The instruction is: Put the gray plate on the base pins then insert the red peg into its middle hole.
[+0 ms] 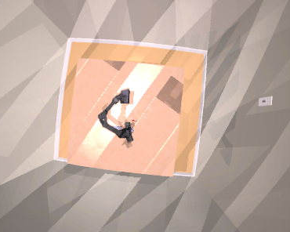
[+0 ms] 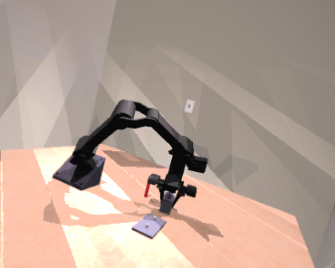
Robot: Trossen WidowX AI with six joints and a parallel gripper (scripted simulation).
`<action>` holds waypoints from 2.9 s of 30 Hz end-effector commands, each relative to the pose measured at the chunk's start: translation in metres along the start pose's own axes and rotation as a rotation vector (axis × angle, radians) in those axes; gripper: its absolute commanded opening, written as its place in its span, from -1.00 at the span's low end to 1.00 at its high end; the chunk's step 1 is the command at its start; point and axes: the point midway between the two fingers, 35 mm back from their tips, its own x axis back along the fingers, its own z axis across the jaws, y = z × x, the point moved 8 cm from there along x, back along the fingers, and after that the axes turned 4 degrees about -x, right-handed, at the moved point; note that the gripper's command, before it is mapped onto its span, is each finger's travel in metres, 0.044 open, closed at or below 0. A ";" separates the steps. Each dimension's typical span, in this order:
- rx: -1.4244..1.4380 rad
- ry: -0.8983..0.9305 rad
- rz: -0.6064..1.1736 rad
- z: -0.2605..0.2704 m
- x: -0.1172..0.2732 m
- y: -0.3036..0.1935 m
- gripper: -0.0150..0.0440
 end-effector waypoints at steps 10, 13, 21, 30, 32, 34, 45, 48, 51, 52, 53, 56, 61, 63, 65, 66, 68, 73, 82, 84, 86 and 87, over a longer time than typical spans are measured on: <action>-0.006 0.005 0.010 0.007 0.041 -0.005 -0.49; -0.006 0.005 0.011 0.008 0.051 -0.006 -0.49; -0.006 0.004 0.011 0.008 0.076 -0.008 -0.49; -0.004 0.004 0.012 0.006 0.104 -0.009 -0.49; -0.005 0.003 0.011 0.005 0.110 -0.010 -0.49; -0.005 0.003 0.010 0.004 0.116 -0.010 -0.49; -0.020 0.003 0.013 0.004 0.120 0.004 -0.49; -0.029 0.004 0.016 0.005 0.116 0.013 -0.49; -0.039 0.004 0.018 0.006 0.112 0.022 -0.49; -0.042 0.004 0.019 0.006 0.110 0.025 -0.49; -0.045 0.005 0.020 0.006 0.109 0.028 -0.49; -0.055 0.005 0.021 0.007 0.105 0.037 -0.49; -0.072 0.006 0.023 0.007 0.097 0.052 -0.49; -0.079 0.006 0.023 0.006 0.094 0.058 -0.49; -0.085 0.007 0.023 0.006 0.091 0.064 -0.49; -0.089 0.007 0.023 0.005 0.090 0.066 -0.49; -0.096 0.007 0.023 0.005 0.087 0.072 -0.49; -0.113 0.007 0.022 0.003 0.079 0.087 -0.49; -0.145 0.006 0.016 -0.003 0.066 0.112 -0.49; -0.152 0.006 0.014 -0.005 0.063 0.117 -0.49; -0.159 0.005 0.012 -0.007 0.060 0.122 -0.49; -0.163 0.005 0.011 -0.008 0.058 0.125 -0.49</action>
